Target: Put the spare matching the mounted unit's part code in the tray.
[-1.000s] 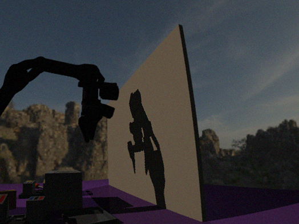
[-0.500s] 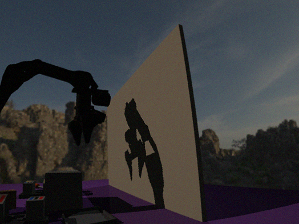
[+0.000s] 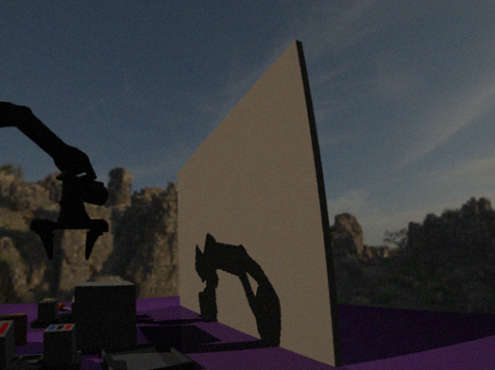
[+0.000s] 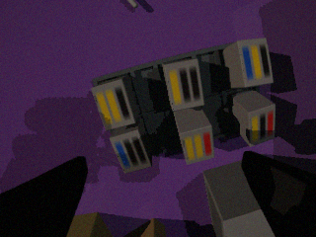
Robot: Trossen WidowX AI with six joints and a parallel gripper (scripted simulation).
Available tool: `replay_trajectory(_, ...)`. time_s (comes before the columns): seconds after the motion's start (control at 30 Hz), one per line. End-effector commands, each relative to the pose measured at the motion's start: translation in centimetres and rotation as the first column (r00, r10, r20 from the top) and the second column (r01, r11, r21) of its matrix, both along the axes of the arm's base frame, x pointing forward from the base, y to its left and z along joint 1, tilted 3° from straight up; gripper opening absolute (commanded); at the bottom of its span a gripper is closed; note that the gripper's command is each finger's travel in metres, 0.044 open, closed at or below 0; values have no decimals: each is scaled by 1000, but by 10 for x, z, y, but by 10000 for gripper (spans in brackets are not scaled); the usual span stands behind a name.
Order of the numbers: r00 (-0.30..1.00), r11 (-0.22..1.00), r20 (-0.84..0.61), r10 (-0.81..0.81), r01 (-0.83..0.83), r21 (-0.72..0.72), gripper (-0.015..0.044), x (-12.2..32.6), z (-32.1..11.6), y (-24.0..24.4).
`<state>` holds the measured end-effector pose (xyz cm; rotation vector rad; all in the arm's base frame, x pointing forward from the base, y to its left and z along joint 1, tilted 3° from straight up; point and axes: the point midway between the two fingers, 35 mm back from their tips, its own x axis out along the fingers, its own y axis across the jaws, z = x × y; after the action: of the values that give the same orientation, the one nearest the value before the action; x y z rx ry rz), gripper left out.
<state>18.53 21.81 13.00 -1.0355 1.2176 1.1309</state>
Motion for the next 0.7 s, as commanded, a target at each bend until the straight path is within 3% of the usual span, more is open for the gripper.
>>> replay_trajectory(0.0, 972, 972, 19, 236, -236, -3, 440, -41, -13, 6)
replay_trajectory(0.3, 972, 972, 19, 236, -236, -3, 440, -41, -13, 6)
replay_trajectory(0.47, 972, 972, 19, 236, -236, -2, 309, -43, -43, 15)
replay_trajectory(0.67, 972, 972, 19, 236, -236, -2, 300, -44, -52, 16)
